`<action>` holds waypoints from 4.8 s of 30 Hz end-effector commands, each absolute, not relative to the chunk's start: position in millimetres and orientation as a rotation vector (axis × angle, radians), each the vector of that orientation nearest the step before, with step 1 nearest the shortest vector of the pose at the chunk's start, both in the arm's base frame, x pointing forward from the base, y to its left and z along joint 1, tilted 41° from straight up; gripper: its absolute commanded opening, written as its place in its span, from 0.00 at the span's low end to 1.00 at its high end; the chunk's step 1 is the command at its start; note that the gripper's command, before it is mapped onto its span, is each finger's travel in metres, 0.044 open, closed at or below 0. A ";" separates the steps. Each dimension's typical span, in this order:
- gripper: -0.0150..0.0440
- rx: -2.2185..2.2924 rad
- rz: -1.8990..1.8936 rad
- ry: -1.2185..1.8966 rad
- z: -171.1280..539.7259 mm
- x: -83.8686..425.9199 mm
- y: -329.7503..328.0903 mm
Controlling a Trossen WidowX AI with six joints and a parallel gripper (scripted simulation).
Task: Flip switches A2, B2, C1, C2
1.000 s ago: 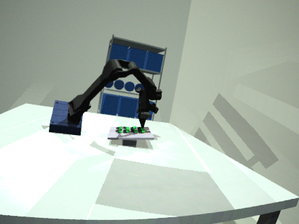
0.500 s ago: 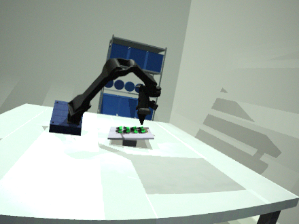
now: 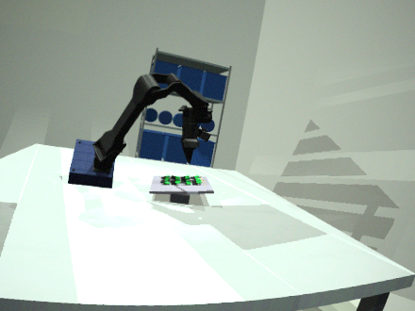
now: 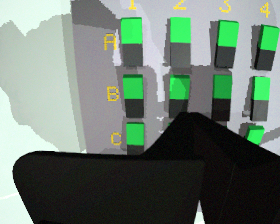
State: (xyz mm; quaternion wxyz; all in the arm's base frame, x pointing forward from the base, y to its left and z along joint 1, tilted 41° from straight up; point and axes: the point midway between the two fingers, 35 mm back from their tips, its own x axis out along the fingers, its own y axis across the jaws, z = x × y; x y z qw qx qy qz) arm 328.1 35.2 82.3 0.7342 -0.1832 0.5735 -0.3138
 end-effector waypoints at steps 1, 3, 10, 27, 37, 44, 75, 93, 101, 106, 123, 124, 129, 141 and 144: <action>0.25 -0.391 -0.700 1.278 66.2 328.6 19.0; 0.25 -0.388 -0.702 1.286 58.3 330.0 11.2; 0.25 -0.389 -0.702 1.285 54.8 330.7 7.8; 0.25 -0.389 -0.703 1.285 41.1 333.5 -5.1; 0.25 -0.389 -0.703 1.285 41.1 333.5 -5.1; 0.25 -0.389 -0.703 1.285 41.1 333.5 -5.1; 0.25 -0.389 -0.703 1.285 38.3 334.0 -7.7; 0.25 -0.389 -0.703 1.284 36.6 334.4 -9.4; 0.25 -0.393 -0.695 1.268 72.5 327.5 25.9; 0.25 -0.396 -0.694 1.263 83.2 324.2 35.0; 0.25 -0.403 -0.686 1.240 20.5 280.3 41.7; 0.25 -0.403 -0.686 1.240 20.5 280.3 41.7; 0.25 -0.404 -0.686 1.240 14.2 281.4 35.7; 0.25 -0.404 -0.686 1.239 4.8 283.4 27.0; 0.25 -0.404 -0.686 1.239 3.0 283.7 25.4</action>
